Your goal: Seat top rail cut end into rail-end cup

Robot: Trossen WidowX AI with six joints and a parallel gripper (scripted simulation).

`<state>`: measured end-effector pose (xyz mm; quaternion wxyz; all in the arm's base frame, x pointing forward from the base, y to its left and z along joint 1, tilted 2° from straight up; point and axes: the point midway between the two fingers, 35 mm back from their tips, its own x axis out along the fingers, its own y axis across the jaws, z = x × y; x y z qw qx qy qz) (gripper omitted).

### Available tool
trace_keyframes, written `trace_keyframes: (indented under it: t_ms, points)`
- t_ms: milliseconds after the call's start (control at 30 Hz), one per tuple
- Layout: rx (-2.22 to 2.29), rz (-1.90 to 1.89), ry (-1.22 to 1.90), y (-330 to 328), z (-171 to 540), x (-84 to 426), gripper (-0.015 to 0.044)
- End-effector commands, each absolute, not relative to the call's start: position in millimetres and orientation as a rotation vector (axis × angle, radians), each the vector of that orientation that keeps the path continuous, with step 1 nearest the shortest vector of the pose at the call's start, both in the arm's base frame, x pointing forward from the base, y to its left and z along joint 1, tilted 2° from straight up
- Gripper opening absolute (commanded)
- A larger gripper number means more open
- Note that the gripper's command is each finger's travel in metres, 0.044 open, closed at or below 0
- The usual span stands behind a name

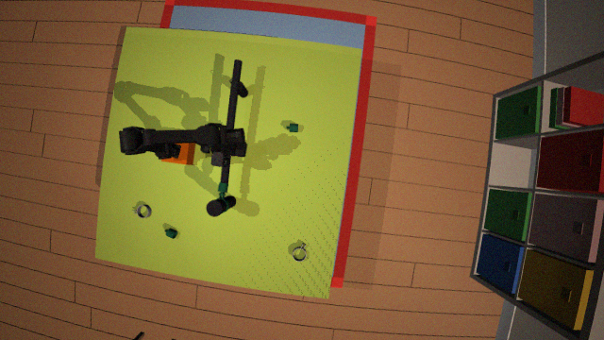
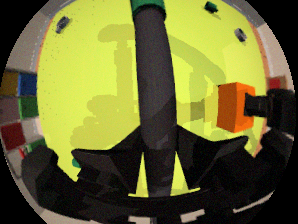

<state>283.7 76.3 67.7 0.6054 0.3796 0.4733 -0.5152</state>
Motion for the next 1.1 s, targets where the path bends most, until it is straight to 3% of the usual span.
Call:
trace_keyframes:
  t_ms: [0,1067]
  points:
    - [0.878,-1.188,1.076,72.6,72.4,284.8,0.0000]
    - [0.875,-1.194,1.091,76.0,69.3,283.6,0.0000]
